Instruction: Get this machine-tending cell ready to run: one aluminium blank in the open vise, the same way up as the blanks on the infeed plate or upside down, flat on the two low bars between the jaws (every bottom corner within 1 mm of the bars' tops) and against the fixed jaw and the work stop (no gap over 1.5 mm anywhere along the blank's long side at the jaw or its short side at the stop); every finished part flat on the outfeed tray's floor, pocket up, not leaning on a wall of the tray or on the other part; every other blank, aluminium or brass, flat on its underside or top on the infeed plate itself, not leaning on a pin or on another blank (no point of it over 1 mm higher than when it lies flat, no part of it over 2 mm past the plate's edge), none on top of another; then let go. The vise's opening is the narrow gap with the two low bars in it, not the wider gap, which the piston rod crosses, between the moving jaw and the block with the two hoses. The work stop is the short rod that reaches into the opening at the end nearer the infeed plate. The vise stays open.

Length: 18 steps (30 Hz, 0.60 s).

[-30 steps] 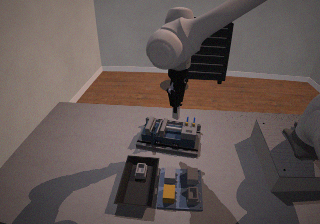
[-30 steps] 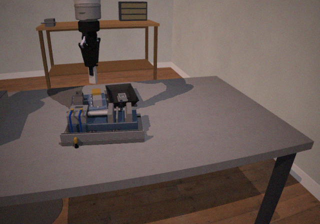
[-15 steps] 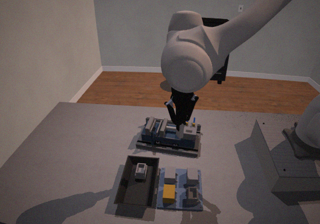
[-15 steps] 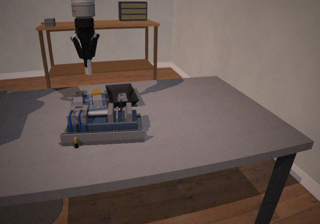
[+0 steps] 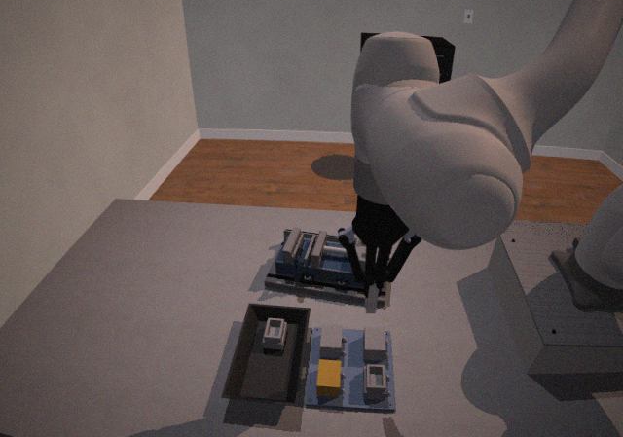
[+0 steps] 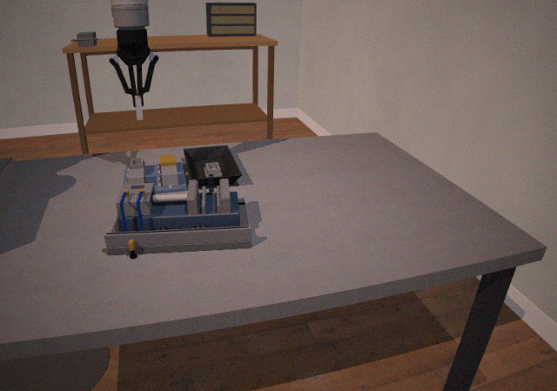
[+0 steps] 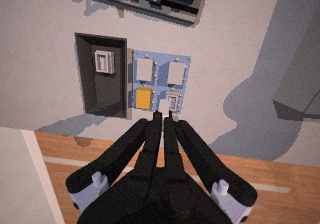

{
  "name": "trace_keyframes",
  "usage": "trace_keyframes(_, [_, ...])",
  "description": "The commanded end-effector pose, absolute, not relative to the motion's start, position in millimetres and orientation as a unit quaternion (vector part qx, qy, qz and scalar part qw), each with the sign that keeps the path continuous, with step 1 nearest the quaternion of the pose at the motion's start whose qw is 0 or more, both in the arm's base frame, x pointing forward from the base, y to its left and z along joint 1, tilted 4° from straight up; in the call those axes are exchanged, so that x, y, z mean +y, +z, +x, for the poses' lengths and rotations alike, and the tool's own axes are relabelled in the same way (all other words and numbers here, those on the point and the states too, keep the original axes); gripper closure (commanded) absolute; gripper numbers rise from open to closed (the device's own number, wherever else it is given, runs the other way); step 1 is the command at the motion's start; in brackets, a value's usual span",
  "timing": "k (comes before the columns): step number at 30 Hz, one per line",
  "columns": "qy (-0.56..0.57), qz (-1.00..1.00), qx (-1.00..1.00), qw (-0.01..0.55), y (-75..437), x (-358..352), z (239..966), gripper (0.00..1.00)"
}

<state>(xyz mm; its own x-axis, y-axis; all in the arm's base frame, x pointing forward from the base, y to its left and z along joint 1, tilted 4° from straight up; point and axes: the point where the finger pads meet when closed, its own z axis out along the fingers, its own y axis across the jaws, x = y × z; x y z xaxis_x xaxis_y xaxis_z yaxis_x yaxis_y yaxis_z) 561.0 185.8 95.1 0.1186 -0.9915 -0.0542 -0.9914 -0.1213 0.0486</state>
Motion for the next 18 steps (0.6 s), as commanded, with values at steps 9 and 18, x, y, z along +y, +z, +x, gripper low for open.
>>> trace_keyframes(9, [-0.036, 0.718, -0.695, 0.001, 97, 231, 534, 0.60])
trace_keyframes(18, [-0.036, 0.718, -0.695, 0.001, 97, 231, 534, 0.60])
